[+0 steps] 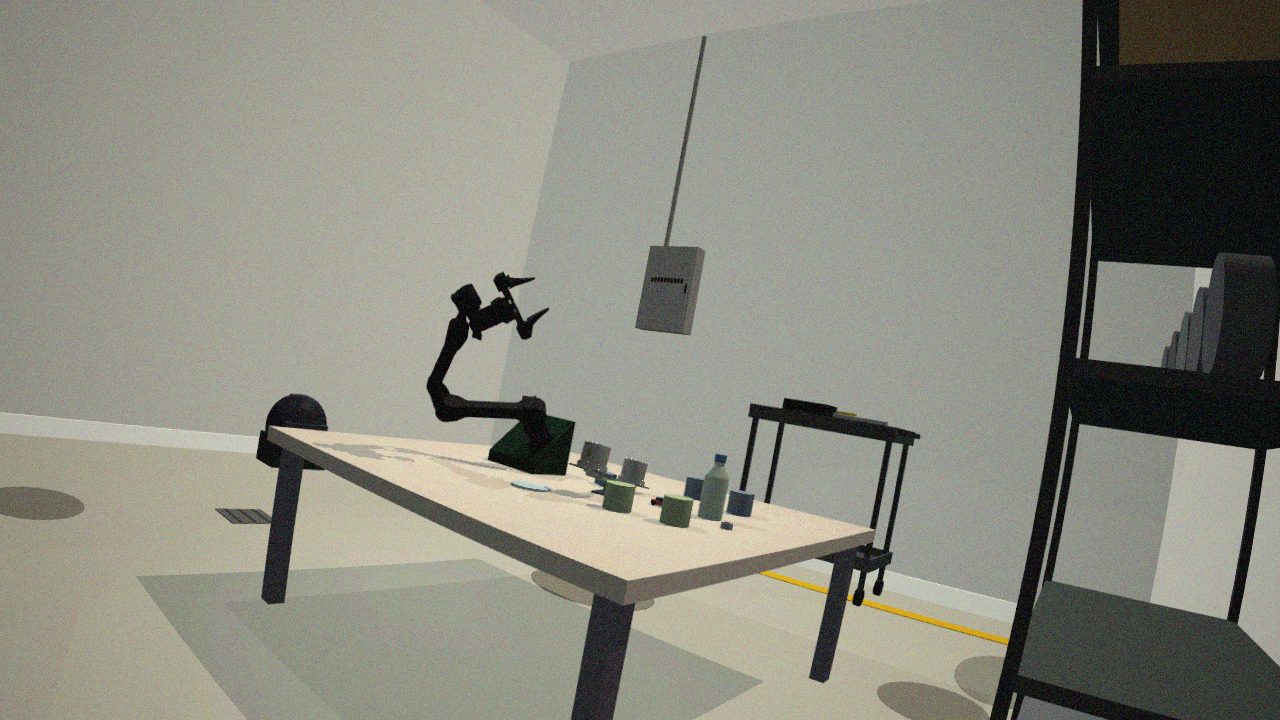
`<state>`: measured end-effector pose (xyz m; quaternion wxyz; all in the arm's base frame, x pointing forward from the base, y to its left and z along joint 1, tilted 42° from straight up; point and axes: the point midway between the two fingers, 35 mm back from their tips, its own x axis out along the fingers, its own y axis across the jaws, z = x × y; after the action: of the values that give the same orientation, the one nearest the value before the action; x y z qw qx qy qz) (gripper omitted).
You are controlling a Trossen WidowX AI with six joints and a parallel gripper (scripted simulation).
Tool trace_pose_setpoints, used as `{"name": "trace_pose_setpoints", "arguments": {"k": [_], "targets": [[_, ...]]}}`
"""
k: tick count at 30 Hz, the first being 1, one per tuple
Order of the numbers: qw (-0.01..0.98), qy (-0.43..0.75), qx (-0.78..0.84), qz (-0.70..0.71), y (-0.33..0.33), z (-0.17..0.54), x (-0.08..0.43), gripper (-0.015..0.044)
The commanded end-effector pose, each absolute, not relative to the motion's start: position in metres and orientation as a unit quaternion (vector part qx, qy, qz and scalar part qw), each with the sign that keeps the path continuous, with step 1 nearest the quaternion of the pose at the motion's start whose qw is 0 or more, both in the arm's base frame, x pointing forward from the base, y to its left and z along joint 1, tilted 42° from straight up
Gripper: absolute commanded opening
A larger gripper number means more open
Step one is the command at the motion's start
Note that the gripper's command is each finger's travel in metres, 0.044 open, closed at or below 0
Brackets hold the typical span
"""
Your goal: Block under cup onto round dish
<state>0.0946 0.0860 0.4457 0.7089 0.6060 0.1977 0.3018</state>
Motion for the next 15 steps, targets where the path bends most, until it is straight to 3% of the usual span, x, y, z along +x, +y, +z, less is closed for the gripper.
{"name": "trace_pose_setpoints", "arguments": {"k": [1, 15], "targets": [[0.741, 0.221, 0.574, 0.270, 0.099, 0.424, 0.114, 0.0440], [0.814, 0.298, 0.465, 0.181, 0.127, 0.352, 0.154, 0.0440]]}}
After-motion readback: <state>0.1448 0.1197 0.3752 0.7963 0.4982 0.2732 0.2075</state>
